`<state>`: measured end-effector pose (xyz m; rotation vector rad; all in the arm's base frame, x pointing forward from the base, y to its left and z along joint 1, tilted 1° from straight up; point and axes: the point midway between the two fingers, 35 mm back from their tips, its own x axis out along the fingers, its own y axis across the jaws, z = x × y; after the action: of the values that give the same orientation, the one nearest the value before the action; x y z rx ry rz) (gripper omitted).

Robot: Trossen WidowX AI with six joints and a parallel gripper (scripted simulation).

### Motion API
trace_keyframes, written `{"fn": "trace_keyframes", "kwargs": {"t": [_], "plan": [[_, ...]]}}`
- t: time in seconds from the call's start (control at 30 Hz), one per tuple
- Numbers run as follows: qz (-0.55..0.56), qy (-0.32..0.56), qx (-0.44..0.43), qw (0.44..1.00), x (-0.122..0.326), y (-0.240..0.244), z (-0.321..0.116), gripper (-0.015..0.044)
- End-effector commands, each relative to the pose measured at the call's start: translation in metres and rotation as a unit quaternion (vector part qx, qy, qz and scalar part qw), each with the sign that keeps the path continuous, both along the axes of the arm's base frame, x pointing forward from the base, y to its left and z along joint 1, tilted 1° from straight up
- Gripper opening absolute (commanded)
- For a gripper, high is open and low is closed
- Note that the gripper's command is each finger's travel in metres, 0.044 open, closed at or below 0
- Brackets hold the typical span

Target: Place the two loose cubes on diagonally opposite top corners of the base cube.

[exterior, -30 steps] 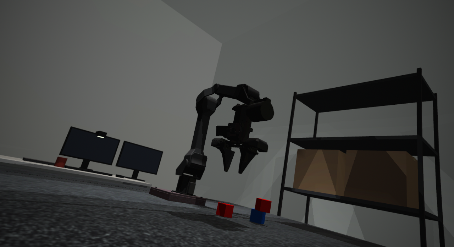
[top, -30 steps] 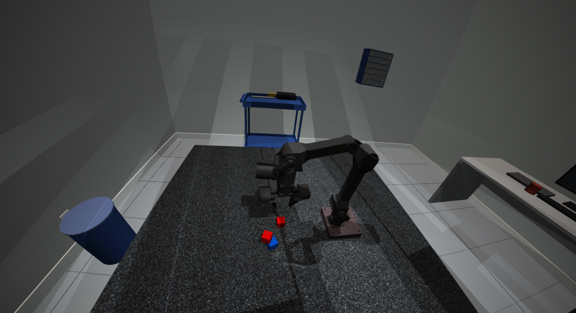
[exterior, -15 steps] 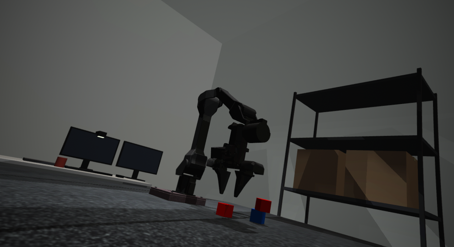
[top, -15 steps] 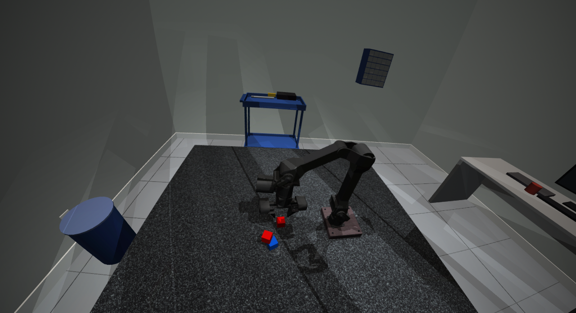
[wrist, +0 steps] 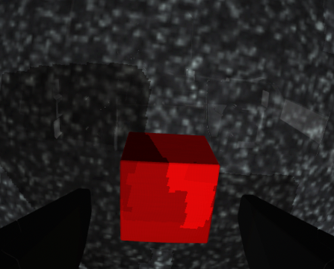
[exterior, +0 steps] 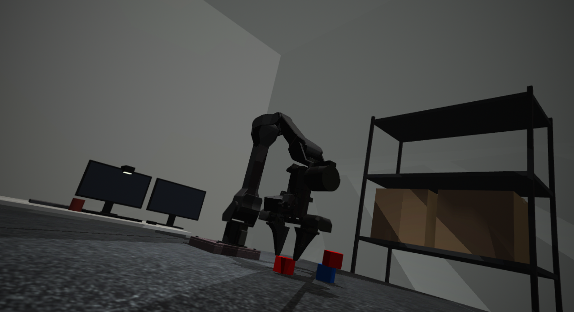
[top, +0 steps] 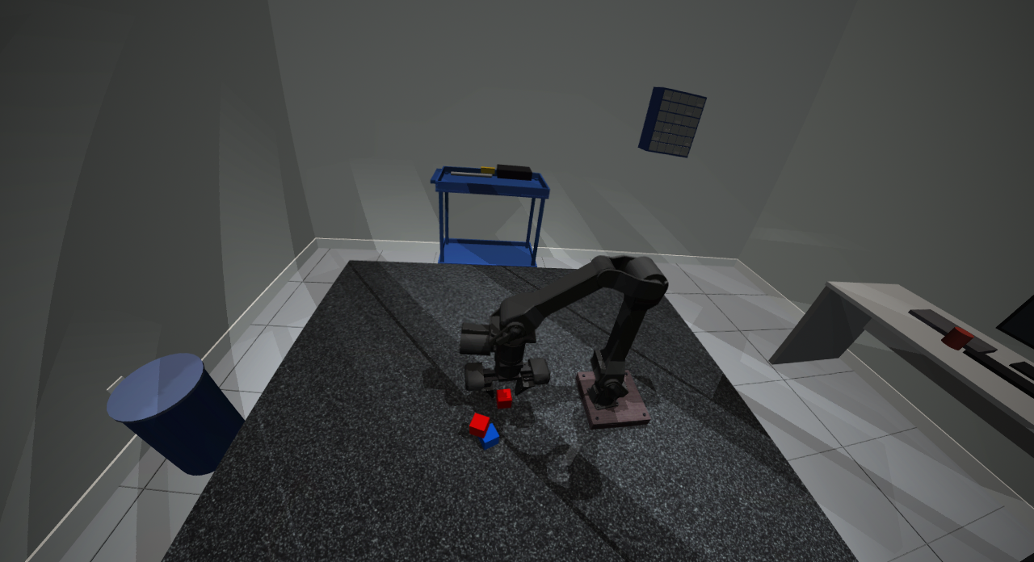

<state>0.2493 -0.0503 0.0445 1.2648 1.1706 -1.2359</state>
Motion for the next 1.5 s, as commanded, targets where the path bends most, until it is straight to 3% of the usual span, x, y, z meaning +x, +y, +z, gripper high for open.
{"fn": "trace_keyframes", "kwargs": {"t": [0.0, 0.27, 0.47, 1.47], "plan": [[-0.003, 0.000, 0.000, 1.000, 0.000, 0.000, -0.005, 0.0265], [-0.003, 0.000, 0.000, 1.000, 0.000, 0.000, -0.016, 0.0265], [-0.003, 0.000, 0.000, 1.000, 0.000, 0.000, -0.016, 0.0107], [-0.003, -0.001, 0.000, 1.000, 0.003, -0.001, 0.063, 0.0105]]}}
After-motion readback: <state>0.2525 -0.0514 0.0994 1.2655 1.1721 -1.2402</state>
